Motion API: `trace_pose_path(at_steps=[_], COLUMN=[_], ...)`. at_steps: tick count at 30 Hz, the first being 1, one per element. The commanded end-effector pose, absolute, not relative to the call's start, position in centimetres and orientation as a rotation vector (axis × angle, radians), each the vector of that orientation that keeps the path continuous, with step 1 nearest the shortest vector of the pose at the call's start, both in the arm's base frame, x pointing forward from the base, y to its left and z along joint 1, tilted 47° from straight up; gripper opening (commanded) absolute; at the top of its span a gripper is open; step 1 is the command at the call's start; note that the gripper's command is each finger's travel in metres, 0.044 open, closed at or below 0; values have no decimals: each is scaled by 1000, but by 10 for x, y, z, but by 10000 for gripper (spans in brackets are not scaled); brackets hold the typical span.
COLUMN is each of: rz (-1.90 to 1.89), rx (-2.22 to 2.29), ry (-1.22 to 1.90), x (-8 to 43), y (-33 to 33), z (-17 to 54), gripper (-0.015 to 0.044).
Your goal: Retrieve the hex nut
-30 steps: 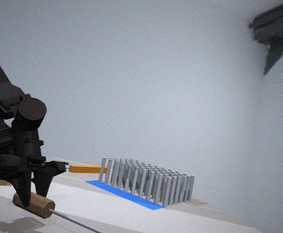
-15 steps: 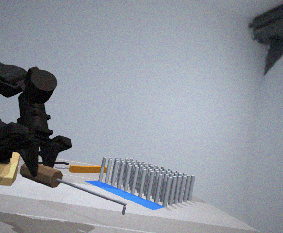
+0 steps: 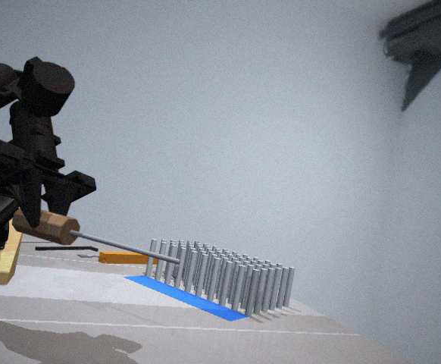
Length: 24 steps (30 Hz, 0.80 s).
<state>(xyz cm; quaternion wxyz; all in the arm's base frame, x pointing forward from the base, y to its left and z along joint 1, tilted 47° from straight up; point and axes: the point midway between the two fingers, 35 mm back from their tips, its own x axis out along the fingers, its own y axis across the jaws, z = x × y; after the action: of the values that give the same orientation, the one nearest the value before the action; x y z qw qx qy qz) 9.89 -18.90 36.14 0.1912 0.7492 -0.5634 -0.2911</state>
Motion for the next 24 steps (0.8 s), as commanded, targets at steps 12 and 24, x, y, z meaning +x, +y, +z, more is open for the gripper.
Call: trace_pose_path(at_steps=[12, 24], rz=[-982, -1115], rx=[2120, 2057], ry=[-1216, -773], x=[161, 231], y=[-178, -144], z=[337, 293], gripper=[0, 0])
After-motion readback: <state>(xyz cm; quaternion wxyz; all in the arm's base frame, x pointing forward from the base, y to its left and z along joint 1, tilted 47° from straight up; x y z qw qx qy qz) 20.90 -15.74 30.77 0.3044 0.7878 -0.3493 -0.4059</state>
